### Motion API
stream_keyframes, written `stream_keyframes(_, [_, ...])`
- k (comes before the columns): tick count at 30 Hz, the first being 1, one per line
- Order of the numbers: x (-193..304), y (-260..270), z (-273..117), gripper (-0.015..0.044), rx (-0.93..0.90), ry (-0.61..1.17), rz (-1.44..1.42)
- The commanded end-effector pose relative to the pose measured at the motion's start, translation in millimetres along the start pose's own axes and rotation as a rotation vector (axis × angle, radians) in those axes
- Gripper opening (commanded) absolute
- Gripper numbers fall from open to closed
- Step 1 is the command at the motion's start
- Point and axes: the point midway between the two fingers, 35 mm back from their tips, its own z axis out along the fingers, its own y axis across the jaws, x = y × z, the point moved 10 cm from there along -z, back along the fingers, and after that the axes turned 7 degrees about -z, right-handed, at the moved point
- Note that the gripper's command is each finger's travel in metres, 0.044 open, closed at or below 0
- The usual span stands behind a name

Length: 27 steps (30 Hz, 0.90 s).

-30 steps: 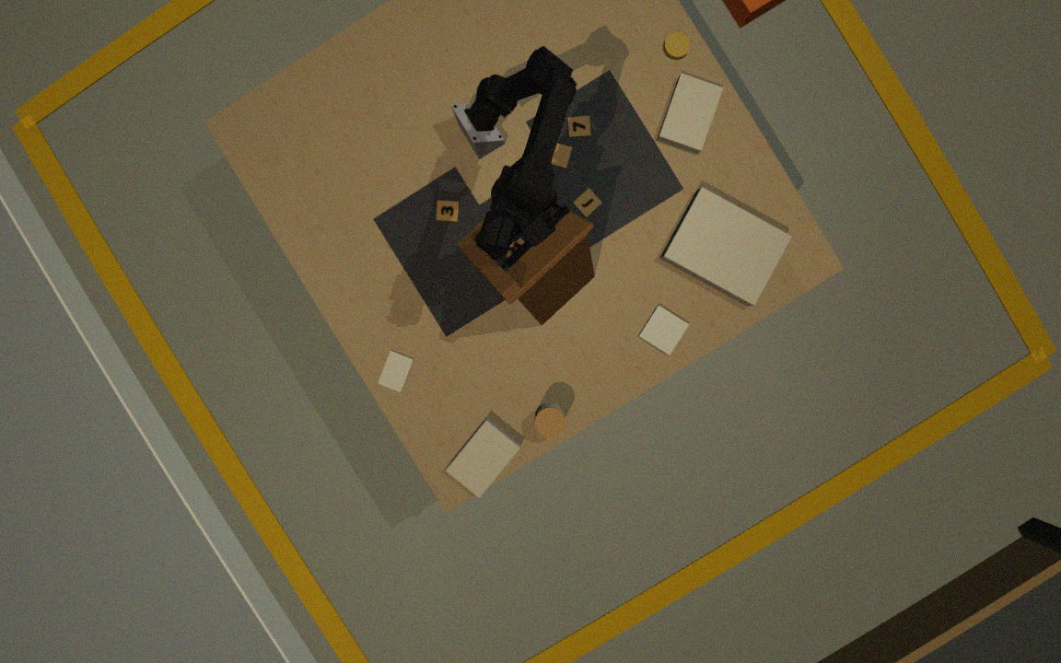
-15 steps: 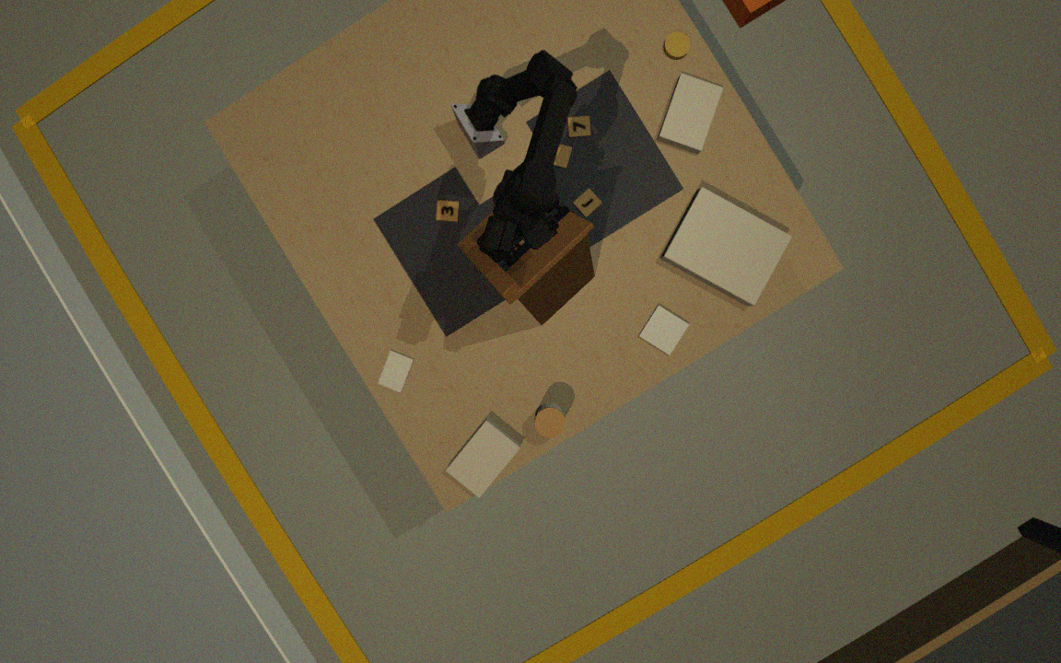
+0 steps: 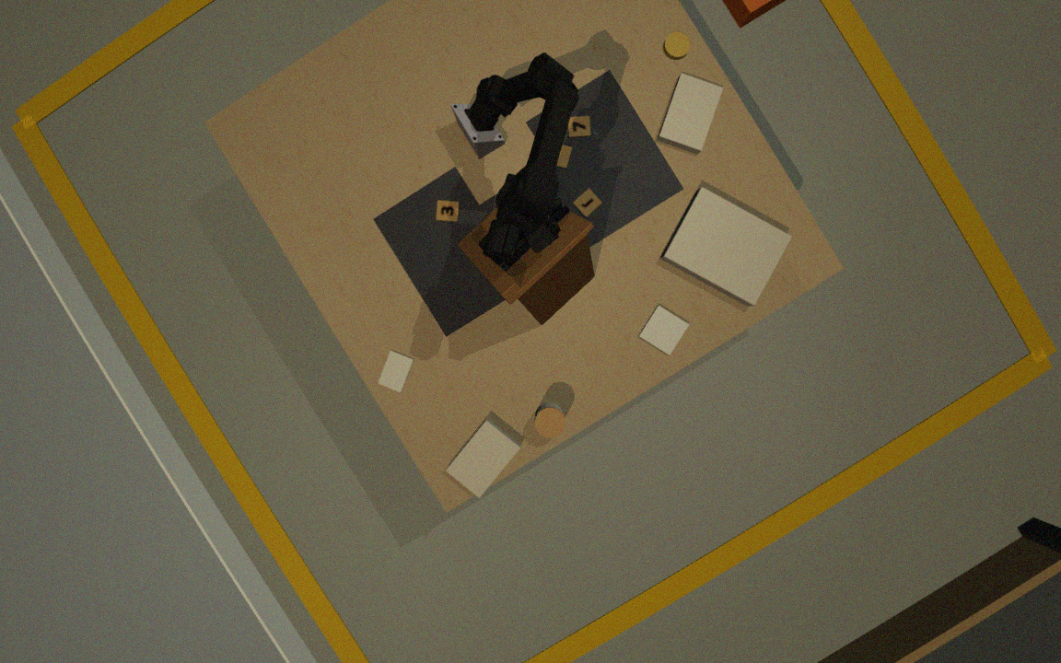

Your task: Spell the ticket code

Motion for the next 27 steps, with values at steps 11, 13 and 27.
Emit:
stream_keyframes(11, [0.4,-2.6,0.6,0.0,0.0,-0.006,0.006])
stream_keyframes(13, [0.6,-3.3,0.3,0.0,0.0,-0.006,0.006])
stream_keyframes(27, [0.8,-8.0,-0.4,0.0,0.0,-0.006,0.006])
